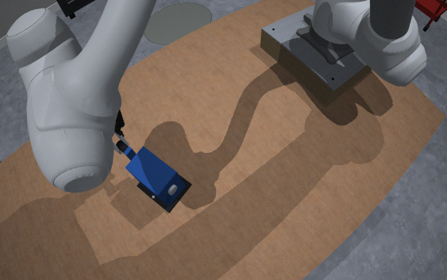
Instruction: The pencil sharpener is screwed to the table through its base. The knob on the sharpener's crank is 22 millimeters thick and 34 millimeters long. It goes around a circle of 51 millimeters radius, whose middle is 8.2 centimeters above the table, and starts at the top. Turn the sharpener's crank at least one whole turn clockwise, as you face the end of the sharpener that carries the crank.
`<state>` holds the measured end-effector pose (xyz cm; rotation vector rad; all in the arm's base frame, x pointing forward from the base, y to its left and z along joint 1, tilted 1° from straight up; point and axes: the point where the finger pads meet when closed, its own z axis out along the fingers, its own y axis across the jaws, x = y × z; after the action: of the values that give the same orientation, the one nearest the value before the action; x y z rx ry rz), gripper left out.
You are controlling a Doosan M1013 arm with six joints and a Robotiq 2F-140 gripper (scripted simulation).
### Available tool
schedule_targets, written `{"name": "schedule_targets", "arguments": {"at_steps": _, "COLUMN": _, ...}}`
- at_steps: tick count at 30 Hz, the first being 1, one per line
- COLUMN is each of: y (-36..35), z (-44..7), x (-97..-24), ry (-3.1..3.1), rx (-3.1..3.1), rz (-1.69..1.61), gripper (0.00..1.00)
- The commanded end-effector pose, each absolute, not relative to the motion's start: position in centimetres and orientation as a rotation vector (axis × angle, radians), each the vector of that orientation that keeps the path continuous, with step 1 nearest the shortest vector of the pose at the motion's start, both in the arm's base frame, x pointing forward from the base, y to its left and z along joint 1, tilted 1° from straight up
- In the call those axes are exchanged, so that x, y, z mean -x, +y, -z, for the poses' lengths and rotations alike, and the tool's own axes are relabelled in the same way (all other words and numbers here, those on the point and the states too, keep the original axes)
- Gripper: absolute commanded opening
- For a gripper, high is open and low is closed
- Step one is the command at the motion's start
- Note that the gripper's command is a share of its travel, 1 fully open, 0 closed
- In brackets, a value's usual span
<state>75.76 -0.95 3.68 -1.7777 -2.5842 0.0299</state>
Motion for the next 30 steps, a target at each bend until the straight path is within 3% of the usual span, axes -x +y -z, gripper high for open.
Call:
{"name": "schedule_targets", "arguments": {"at_steps": 1, "y": -0.9, "z": -3.7, "x": -75.8, "ry": -2.584, "rx": 1.778, "rz": -0.030, "gripper": 0.00}}
{"name": "schedule_targets", "arguments": {"at_steps": 30, "y": 0.1, "z": -2.7, "x": -78.5, "ry": -2.584, "rx": 1.778, "rz": -0.030, "gripper": 0.00}}
